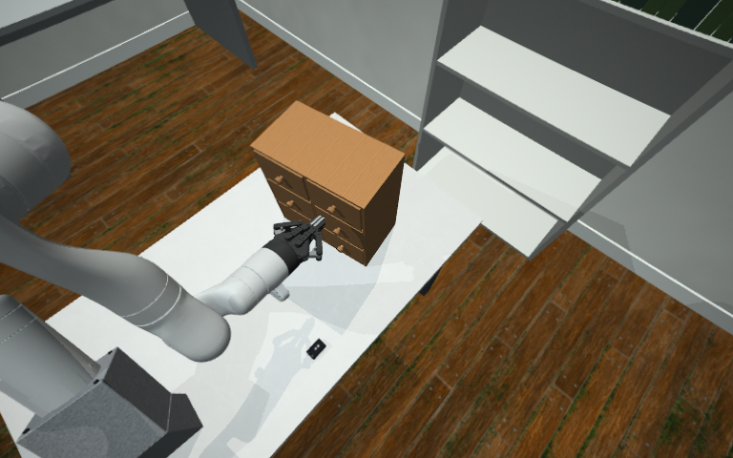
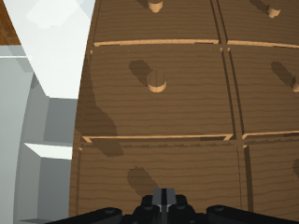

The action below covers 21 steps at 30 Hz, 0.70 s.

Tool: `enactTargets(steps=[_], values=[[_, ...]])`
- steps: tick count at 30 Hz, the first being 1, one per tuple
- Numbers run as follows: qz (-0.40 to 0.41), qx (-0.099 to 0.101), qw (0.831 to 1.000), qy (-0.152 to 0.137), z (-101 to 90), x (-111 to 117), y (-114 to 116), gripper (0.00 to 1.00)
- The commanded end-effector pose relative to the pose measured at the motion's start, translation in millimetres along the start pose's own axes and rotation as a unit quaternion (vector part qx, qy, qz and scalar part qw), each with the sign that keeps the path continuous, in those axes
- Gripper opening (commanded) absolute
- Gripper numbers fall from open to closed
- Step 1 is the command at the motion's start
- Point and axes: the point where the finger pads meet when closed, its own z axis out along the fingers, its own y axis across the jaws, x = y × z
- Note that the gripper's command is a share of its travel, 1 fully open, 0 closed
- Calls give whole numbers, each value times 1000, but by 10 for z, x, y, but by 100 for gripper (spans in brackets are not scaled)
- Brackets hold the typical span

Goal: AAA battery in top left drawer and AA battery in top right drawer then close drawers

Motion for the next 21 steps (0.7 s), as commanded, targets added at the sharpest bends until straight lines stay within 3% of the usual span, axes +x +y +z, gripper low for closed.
enactTargets(steps=[1,4,14,21], values=[[5,6,1000,-2,-155,39,-43,0],[5,6,1000,-2,-253,75,-41,0],[5,6,1000,-2,-330,86,-40,0],[5,6,1000,-2,-670,76,-36,0]])
